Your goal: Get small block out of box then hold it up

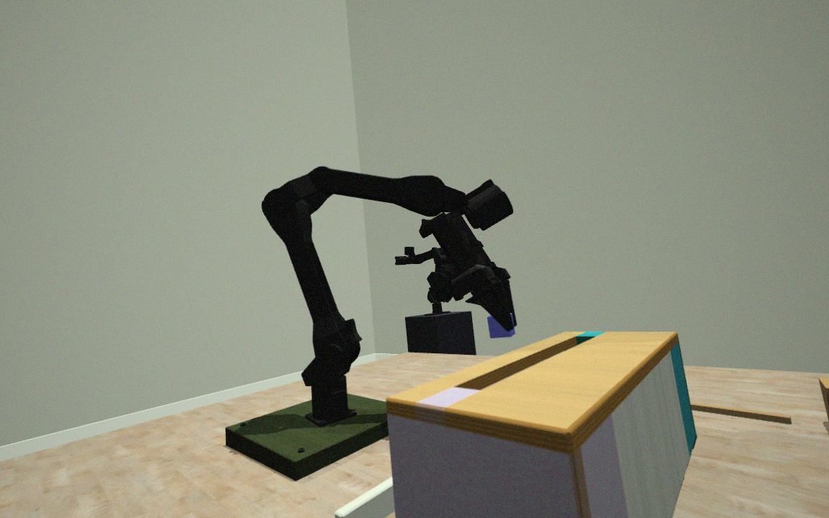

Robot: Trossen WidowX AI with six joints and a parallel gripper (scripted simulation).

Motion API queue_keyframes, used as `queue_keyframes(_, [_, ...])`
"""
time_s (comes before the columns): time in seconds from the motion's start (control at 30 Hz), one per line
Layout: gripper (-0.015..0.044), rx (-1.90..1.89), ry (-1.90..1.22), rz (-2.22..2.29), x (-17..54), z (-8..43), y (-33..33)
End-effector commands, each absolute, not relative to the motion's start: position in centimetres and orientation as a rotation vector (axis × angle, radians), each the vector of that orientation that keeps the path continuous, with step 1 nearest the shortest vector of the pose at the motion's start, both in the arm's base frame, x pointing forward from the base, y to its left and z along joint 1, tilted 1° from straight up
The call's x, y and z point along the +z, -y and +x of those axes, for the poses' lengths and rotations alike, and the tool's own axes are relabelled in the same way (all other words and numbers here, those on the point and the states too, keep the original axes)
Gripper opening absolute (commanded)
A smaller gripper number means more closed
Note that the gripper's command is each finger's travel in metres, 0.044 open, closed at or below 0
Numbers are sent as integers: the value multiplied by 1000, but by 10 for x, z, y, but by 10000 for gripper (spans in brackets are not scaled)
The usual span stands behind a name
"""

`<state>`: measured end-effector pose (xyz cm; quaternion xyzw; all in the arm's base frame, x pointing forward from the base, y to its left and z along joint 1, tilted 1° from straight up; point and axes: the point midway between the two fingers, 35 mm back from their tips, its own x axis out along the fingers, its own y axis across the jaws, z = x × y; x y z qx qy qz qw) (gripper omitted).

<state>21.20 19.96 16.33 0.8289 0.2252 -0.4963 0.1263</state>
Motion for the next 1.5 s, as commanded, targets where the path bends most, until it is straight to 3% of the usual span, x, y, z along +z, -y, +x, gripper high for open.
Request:
queue_keyframes(0.0, [0, -1401, -729, 2379, 173, 205, -188])
queue_keyframes(0.27, [0, -1297, -850, 2318, 189, 191, -168])
queue_keyframes(1.47, [0, -1294, -853, 2317, 189, 190, -168])
